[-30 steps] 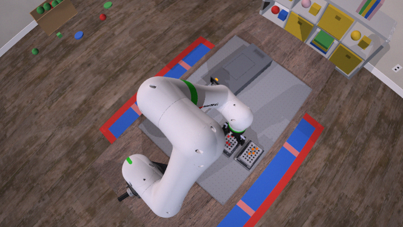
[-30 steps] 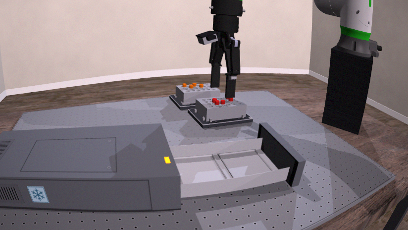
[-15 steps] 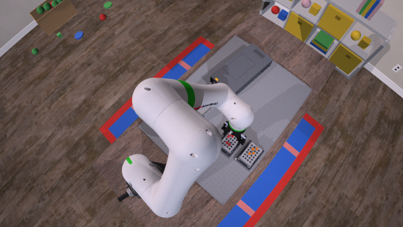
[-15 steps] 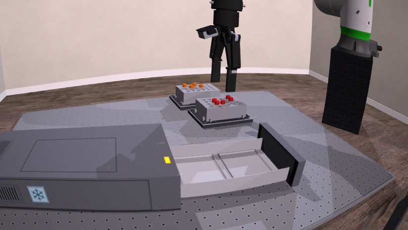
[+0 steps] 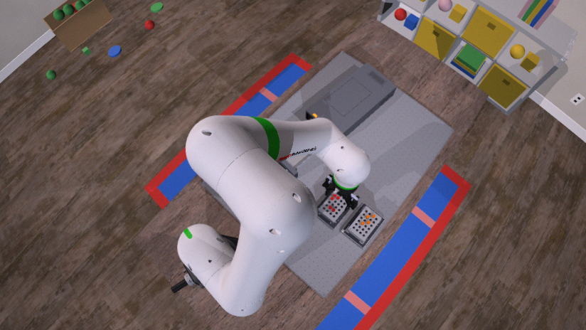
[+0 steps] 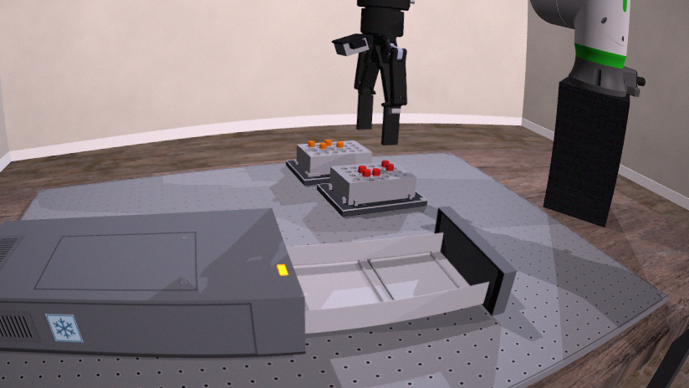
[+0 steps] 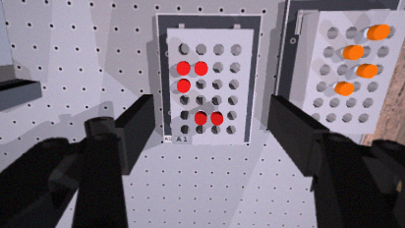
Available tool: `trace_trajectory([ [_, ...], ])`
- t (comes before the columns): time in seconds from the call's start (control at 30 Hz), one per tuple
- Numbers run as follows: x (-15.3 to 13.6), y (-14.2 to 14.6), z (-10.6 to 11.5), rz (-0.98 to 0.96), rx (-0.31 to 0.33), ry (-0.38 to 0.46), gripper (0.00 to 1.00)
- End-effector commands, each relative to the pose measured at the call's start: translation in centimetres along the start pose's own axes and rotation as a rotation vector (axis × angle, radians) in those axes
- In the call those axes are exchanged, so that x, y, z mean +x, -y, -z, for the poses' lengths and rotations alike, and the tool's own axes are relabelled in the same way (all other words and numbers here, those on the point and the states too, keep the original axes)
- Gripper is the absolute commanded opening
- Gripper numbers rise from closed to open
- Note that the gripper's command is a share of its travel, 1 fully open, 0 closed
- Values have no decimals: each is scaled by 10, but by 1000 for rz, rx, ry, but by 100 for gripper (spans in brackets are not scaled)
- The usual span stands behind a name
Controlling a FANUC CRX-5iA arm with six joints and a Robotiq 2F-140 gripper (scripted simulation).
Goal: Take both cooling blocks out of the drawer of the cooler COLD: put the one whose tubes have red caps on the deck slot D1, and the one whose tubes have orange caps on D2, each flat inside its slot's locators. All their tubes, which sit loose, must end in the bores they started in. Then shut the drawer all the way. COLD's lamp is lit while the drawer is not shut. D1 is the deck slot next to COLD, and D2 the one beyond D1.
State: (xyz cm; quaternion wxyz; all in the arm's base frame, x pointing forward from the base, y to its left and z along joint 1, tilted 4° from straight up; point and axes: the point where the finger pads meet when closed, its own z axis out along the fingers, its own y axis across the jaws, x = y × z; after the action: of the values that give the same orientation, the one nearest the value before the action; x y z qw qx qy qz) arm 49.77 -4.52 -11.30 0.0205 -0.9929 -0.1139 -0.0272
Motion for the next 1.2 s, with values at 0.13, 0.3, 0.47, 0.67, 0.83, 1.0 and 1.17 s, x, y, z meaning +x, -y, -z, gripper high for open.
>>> trace_trajectory([
  [0.13,1,0,9,0,-1,-1,66],
  [0.3,1,0,13,0,-1,-1,66],
  [0.47,1,0,20,0,-1,-1,66],
  [0.67,1,0,28,0,-1,-1,66],
  [0.83,1,0,34,0,-1,-1,66],
  [1.0,-3,15,33,107,-1,-1,10],
  [1.17,-8,35,32,240,-1,-1,10],
])
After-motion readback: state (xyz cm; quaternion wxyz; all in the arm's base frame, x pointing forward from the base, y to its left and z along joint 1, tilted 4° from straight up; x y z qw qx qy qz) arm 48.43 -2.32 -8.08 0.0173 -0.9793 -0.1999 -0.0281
